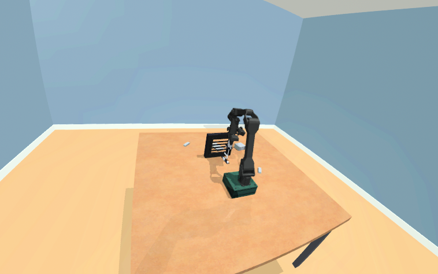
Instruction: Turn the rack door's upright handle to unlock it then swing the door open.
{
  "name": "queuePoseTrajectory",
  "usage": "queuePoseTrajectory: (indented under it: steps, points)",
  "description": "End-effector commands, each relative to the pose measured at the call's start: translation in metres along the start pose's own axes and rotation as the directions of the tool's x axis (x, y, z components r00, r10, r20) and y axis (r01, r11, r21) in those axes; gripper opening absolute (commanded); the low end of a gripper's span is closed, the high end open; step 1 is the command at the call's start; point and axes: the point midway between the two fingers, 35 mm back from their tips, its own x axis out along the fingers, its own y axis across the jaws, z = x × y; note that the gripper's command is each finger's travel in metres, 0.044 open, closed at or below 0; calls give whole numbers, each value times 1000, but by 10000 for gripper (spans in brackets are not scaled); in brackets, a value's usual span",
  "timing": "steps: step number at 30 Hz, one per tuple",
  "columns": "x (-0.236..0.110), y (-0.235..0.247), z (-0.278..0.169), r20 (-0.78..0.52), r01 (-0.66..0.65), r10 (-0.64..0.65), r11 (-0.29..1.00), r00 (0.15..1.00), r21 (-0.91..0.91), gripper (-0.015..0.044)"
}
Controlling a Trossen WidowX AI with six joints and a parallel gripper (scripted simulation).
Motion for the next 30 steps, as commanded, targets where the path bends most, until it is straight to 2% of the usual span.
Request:
queuePoseTrajectory:
  steps: [1,7,14,22,30]
  points:
    - [1,-1,-1,-3,3,-3,1000,1000,-5,281]
    - [1,-1,-1,-3,2,-3,964,1000,-265,281]
    - [1,-1,-1,-3,0,-3,817,1000,-577,281]
    - [1,-1,-1,-3,-1,-3,530,1000,-848,281]
    - [1,-1,-1,-3,-3,-3,162,1000,-987,281]
